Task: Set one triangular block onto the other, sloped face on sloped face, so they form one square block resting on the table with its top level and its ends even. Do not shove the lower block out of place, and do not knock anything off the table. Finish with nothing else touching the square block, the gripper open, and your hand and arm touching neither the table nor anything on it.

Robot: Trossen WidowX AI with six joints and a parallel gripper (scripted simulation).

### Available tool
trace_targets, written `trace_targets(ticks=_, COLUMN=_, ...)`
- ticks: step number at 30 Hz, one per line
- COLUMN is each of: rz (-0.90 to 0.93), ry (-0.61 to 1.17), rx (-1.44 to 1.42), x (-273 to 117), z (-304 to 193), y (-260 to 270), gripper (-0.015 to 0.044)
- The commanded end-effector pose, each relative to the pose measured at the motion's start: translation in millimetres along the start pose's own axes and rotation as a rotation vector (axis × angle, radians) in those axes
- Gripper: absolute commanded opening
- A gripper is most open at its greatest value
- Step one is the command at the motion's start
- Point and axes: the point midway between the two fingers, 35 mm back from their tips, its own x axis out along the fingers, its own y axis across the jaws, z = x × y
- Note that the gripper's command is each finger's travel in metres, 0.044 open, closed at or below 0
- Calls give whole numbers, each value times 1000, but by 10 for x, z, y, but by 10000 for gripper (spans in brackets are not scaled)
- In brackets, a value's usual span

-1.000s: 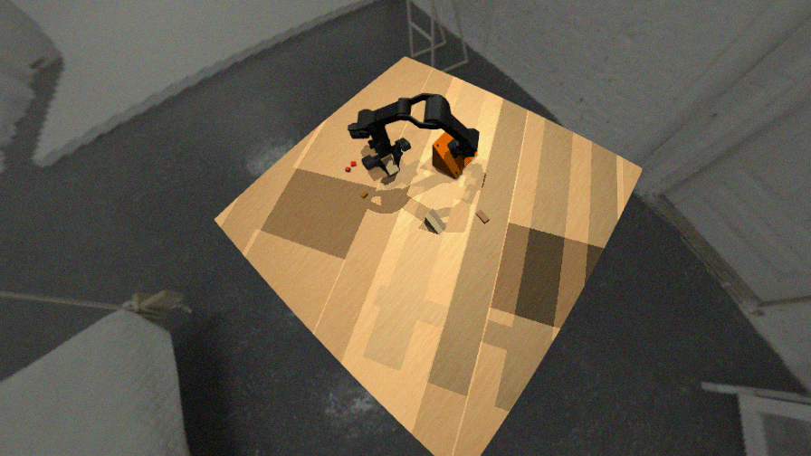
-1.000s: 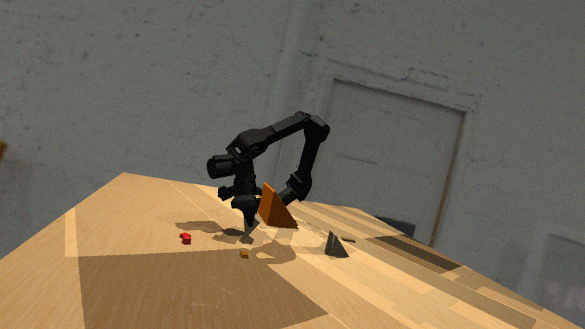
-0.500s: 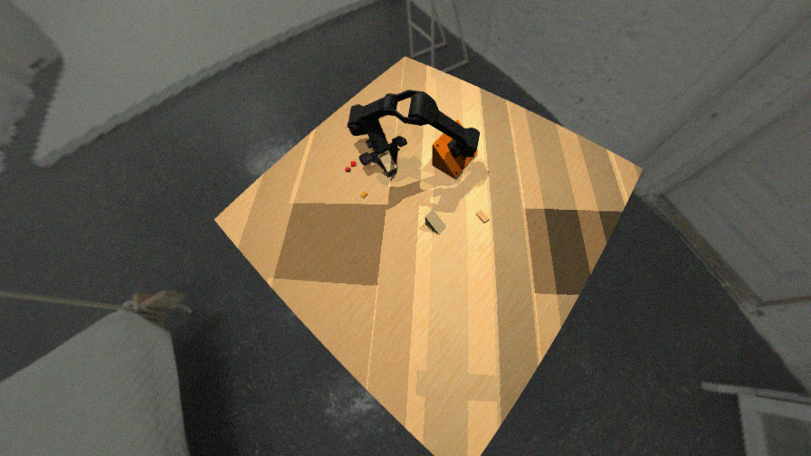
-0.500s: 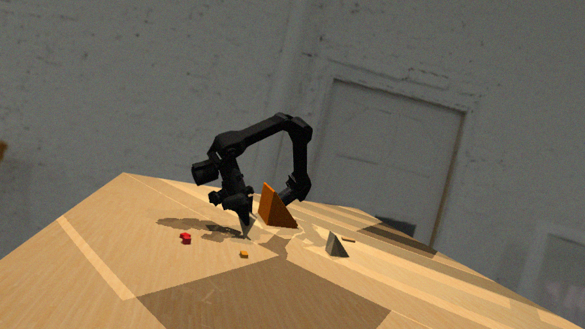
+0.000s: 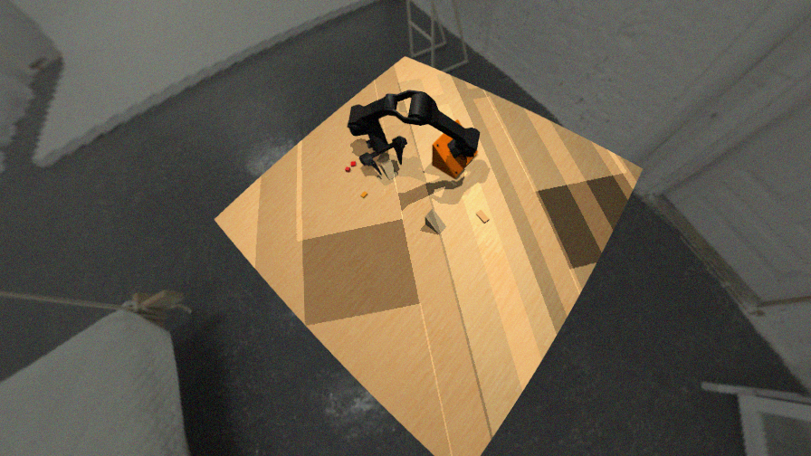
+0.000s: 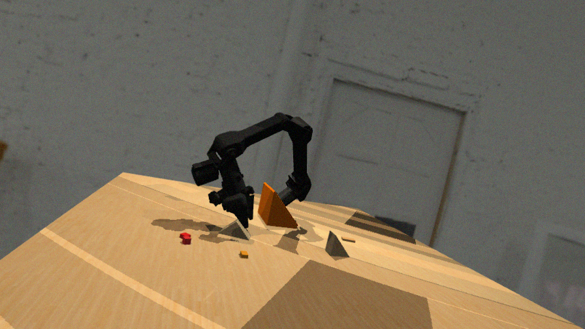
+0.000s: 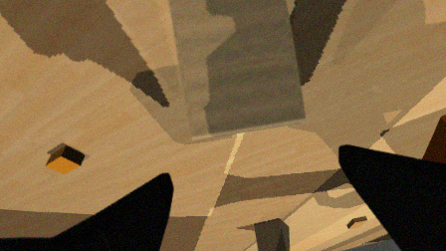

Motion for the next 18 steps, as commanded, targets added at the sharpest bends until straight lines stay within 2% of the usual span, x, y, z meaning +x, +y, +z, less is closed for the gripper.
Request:
trace_targets(ticks=1, rz=-3, ry=1, rx=9, x=4, z=0, y=-7, gripper=440)
trace_targets(ticks=5, rz=23, ry=-16, rx=31, x=-181, z=-106, y=12, gripper=440)
trace_targets(ticks=10, rz=124, ry=-73, rx=118, x=-829, z=-526, y=-36, gripper=440)
trace_targets(ticks=15, rz=147, ry=-88, rx=83, x=-891, z=-525, y=-11, gripper=440)
trace_targets(ticks=18, rz=89, ry=-120, rx=51, x=-902, z=-221, y=11, gripper=440)
